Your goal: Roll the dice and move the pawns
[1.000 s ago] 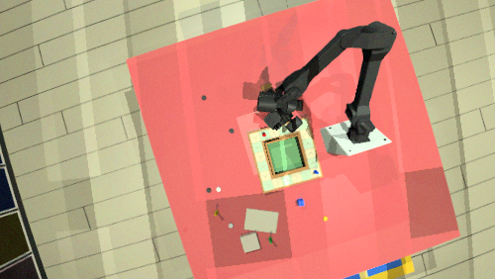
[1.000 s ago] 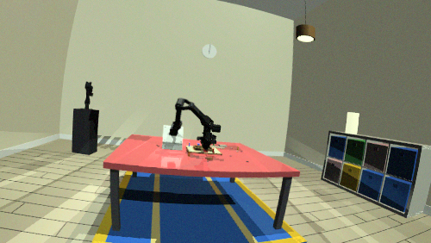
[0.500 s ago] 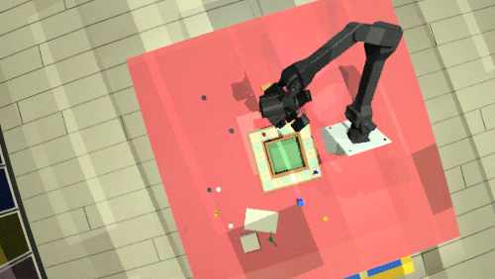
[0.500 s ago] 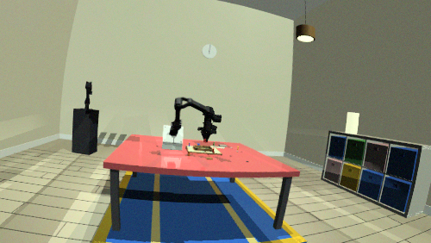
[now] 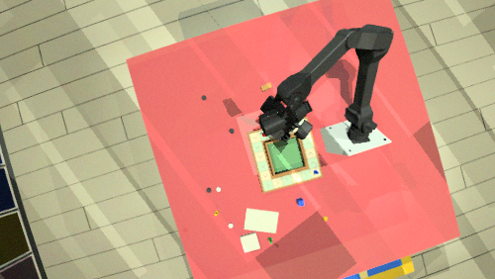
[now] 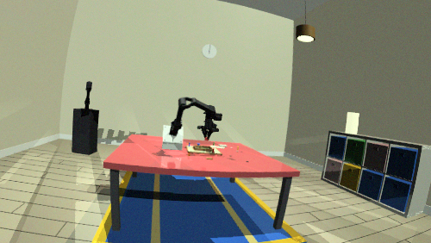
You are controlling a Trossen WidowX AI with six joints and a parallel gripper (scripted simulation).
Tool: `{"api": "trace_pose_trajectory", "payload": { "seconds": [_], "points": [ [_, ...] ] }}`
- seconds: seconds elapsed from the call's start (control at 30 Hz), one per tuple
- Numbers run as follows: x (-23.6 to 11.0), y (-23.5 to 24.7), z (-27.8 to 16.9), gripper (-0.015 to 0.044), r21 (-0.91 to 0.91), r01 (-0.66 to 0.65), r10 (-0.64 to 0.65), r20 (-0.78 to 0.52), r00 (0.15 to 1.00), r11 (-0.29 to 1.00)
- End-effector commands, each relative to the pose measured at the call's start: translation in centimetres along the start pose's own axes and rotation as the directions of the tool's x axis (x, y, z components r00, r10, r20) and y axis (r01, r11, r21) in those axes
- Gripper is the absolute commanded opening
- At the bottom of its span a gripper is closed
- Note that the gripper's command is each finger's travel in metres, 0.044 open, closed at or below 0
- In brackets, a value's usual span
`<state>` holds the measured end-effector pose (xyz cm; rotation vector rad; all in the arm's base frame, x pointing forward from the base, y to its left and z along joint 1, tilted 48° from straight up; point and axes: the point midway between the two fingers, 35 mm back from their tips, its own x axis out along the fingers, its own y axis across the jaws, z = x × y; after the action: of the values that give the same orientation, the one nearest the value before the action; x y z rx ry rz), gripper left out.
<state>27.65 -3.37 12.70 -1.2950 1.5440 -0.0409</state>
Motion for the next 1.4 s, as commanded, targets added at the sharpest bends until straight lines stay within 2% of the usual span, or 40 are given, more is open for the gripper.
{"api": "trace_pose_trajectory", "payload": {
  "seconds": [0.0,0.33,0.7,0.83,1.0,1.37],
  "points": [
    [0.4,1.3,1.7,0.0,-0.125,-0.007,0.007,0.004,1.0,0.992],
    [1.5,5.0,5.6,0.0,-0.433,-0.006,0.009,0.007,1.0,0.901],
    [2.9,10.1,8.9,0.0,-0.726,-0.004,0.006,0.0,1.0,0.687],
    [3.4,11.6,9.6,0.0,-0.796,-0.005,0.003,-0.003,1.0,0.605],
    [3.4,11.7,9.7,0.0,-0.8,-0.007,0.008,-0.003,1.0,0.6],
    [4.6,12.5,9.0,0.0,-0.81,-0.112,0.328,0.103,0.939,0.575]
  ]
}}
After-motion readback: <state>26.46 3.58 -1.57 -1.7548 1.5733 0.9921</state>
